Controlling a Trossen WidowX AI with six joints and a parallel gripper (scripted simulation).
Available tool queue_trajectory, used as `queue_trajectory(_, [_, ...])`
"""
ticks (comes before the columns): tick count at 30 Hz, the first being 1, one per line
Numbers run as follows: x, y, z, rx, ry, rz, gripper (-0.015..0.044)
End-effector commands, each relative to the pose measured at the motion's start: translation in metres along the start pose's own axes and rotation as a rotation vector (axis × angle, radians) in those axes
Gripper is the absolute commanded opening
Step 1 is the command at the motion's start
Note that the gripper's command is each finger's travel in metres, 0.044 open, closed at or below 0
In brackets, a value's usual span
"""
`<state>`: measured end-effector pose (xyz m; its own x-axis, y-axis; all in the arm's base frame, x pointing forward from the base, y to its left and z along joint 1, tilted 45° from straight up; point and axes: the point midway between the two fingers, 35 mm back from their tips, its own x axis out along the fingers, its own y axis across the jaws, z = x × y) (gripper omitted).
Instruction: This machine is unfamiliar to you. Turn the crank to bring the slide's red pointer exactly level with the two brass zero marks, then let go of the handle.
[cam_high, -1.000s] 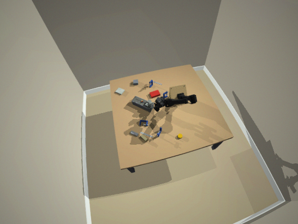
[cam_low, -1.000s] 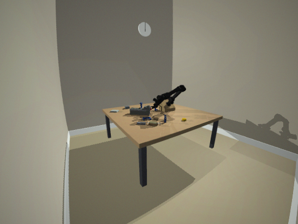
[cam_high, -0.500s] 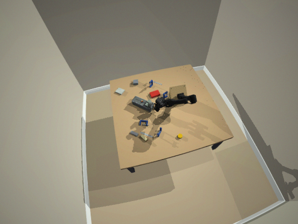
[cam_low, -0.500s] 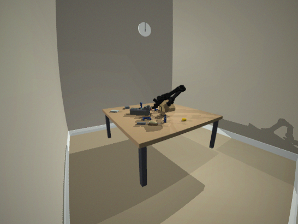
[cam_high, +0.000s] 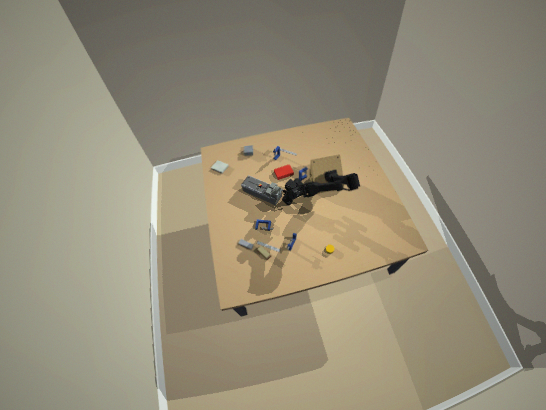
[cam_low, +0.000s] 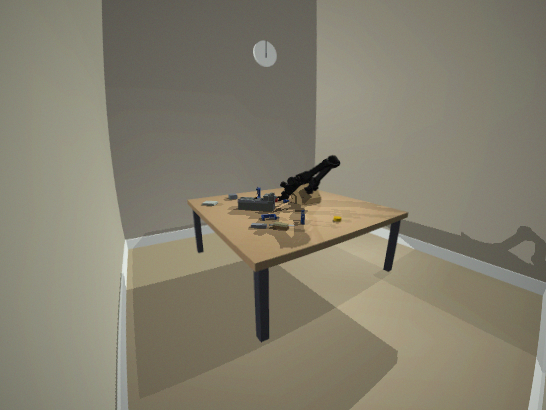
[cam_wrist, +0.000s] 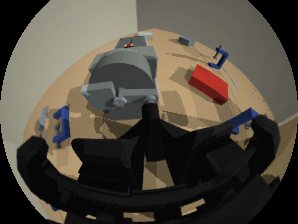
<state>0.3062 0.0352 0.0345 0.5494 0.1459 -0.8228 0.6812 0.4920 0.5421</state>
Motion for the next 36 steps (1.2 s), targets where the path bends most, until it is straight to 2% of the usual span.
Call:
queue_trajectory(1, [0.004,0.001,-0.004,-0.002,0.006,-0.001,0.0000])
queue_trajectory(36, [0.015,0.010,-0.015,-0.001,0.007,0.000,0.0000])
